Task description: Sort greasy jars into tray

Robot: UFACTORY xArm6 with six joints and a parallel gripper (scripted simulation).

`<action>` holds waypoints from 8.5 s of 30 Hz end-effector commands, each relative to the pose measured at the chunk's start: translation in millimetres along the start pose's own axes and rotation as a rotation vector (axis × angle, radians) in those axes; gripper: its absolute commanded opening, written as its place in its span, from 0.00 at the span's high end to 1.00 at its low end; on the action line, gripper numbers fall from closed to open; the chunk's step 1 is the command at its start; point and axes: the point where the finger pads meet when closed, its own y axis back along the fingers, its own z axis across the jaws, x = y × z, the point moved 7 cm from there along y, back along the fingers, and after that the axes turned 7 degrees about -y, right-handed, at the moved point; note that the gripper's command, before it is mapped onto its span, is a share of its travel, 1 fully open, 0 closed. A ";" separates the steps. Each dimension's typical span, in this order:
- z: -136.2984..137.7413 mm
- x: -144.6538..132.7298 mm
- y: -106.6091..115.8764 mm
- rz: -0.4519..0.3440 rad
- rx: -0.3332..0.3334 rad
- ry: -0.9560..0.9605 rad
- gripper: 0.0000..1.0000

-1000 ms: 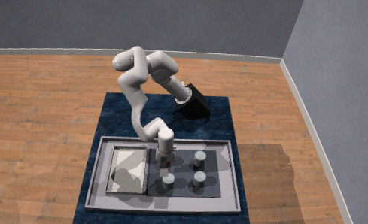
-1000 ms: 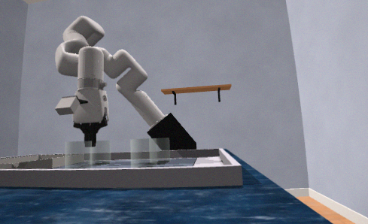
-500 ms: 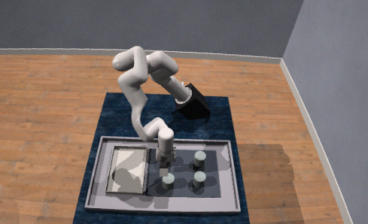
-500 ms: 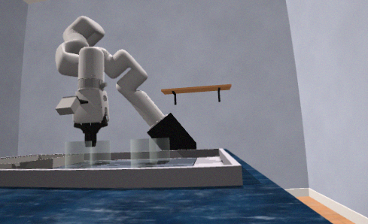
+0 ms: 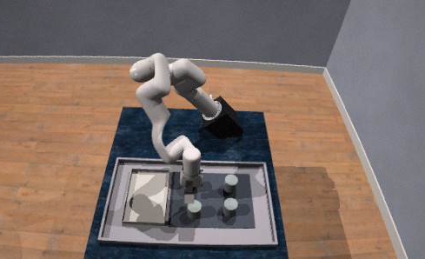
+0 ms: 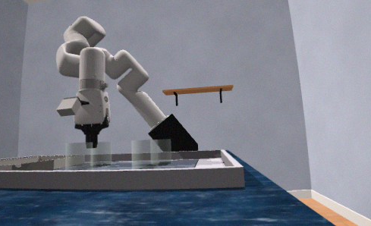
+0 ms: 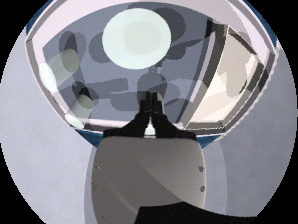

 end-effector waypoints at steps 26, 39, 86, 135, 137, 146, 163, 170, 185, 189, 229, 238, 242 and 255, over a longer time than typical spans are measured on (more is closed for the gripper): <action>0.5 -2.7 1.1 0.003 0.001 -0.001 1.00; 0.7 -4.1 1.1 0.003 0.001 -0.001 1.00; 1.3 -9.5 2.9 0.003 0.001 -0.001 1.00; 2.0 -15.3 7.5 0.003 0.001 -0.001 1.00; 2.1 -15.5 7.7 0.003 0.001 -0.001 1.00; 2.2 -16.7 8.6 0.003 0.001 -0.001 1.00; -0.6 6.6 1.2 0.003 0.001 -0.001 1.00; -0.6 6.6 1.2 0.003 0.001 -0.001 1.00; -0.6 6.6 1.2 0.003 0.001 -0.001 1.00; -0.6 6.6 1.2 0.003 0.001 -0.001 1.00; -0.6 6.6 1.2 0.003 0.001 -0.001 1.00; -0.6 6.5 24.1 0.003 0.001 -0.001 1.00; -0.6 6.4 54.6 0.003 0.001 -0.001 1.00; -41.2 -0.2 77.6 0.003 0.001 -0.001 1.00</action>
